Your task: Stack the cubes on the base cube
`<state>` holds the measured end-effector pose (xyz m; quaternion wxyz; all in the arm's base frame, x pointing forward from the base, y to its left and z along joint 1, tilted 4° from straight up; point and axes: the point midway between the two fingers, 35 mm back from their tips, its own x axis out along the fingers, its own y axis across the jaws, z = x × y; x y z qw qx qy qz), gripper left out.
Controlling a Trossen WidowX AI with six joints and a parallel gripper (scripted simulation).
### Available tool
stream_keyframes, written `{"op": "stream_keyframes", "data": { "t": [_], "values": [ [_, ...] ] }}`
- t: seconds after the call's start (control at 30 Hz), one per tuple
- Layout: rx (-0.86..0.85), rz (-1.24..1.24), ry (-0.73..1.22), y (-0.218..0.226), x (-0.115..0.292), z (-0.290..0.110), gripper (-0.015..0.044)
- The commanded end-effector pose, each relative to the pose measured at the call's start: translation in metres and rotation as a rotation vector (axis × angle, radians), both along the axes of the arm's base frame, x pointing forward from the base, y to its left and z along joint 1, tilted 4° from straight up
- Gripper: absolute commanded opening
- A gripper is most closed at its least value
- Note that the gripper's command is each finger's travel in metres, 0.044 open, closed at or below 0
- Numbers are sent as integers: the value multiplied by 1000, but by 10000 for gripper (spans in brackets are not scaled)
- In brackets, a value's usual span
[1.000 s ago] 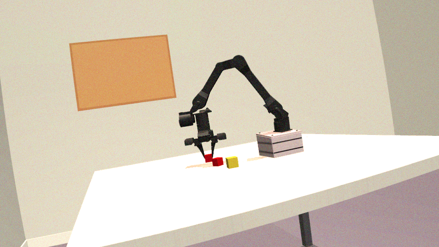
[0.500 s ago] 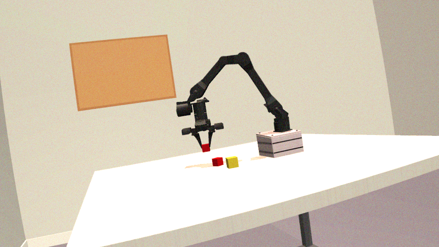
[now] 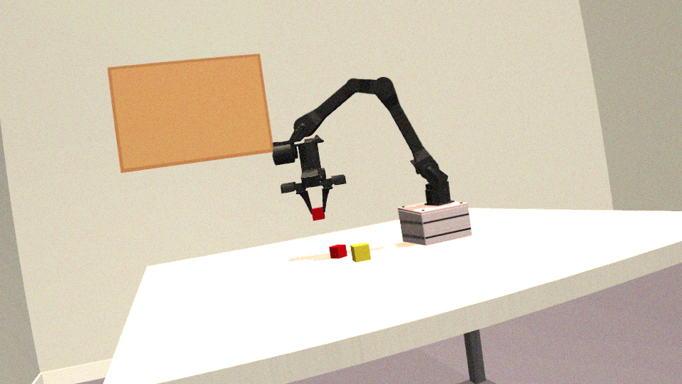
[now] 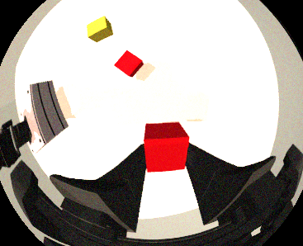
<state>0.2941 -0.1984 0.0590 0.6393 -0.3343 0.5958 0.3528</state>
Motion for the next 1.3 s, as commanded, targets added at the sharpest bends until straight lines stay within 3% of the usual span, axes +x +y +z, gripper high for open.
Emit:
{"op": "stream_keyframes", "data": {
  "t": [0.0, 1.27],
  "values": [
    [1, -1, -1, 0, 0, 5, 105],
    [48, -1011, 54, 96, 26, -7, 105]
  ]
}}
